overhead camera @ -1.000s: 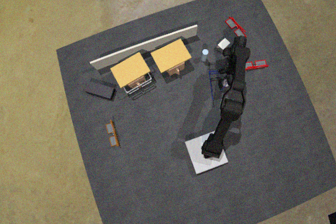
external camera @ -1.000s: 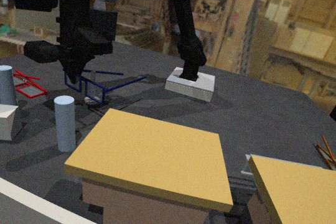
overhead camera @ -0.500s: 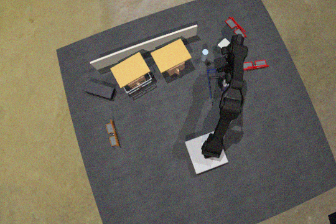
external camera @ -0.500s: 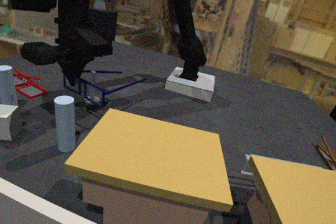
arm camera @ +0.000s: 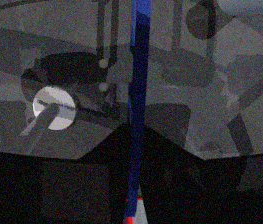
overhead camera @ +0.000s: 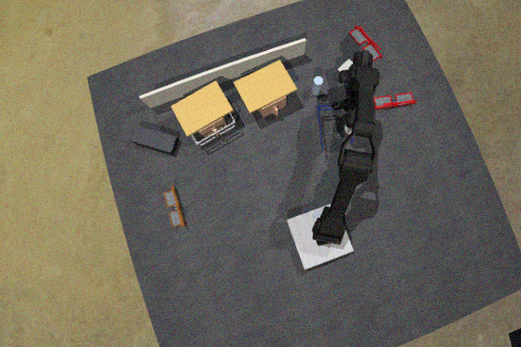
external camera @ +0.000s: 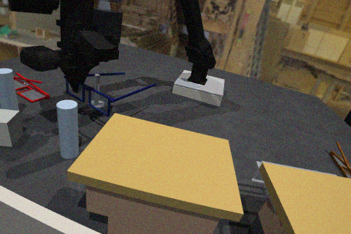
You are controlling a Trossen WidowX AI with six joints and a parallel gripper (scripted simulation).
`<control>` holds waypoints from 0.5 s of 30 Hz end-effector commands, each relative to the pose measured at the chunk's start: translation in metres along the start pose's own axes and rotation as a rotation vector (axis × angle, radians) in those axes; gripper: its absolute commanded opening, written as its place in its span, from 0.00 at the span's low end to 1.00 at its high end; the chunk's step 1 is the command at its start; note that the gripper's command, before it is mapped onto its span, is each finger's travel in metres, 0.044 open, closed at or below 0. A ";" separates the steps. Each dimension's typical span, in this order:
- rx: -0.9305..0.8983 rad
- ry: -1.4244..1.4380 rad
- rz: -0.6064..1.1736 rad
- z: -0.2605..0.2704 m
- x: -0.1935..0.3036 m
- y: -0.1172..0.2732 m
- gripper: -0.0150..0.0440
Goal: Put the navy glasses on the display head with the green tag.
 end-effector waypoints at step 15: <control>-0.003 -0.002 -0.002 -0.010 -0.017 -0.001 0.25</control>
Point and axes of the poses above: the point midway between the two fingers, 35 mm back from their tips, its own y axis back along the fingers, its own z axis across the jaws, x = y × z, the point moved 5 cm from there along y, back along the fingers, and after that the axes turned 11 degrees about y, right-handed, at the moved point
